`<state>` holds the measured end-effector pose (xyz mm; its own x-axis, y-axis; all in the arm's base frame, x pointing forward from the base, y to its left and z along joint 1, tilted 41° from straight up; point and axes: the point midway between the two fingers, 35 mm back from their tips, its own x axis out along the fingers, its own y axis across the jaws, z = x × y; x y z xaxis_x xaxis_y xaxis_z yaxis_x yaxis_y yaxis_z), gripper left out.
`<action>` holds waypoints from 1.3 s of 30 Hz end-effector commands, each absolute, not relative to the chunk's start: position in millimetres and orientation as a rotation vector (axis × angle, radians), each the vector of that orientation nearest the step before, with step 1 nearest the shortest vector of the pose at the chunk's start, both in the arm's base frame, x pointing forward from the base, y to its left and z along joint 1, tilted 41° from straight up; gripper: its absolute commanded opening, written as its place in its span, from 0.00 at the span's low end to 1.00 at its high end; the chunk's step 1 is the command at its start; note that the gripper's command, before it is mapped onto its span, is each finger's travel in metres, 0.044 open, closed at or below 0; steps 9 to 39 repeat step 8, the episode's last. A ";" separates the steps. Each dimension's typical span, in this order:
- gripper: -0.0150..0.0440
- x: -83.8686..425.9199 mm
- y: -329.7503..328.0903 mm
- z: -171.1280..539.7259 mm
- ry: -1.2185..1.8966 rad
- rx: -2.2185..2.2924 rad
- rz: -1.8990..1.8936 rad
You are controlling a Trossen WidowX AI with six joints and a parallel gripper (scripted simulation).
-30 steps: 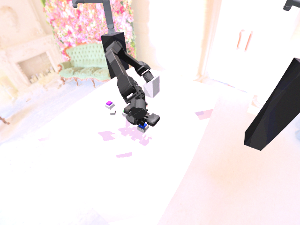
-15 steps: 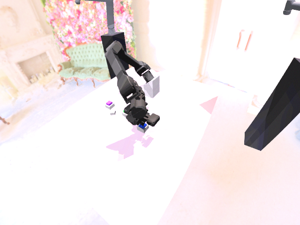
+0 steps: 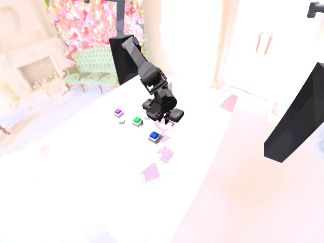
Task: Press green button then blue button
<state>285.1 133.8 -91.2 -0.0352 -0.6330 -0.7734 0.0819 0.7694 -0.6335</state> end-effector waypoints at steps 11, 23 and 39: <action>0.93 257.7 170.7 -85.7 1.499 -0.479 -0.598; 0.93 257.7 170.7 -85.7 1.499 -0.479 -0.598; 0.93 257.7 170.7 -85.7 1.499 -0.479 -0.598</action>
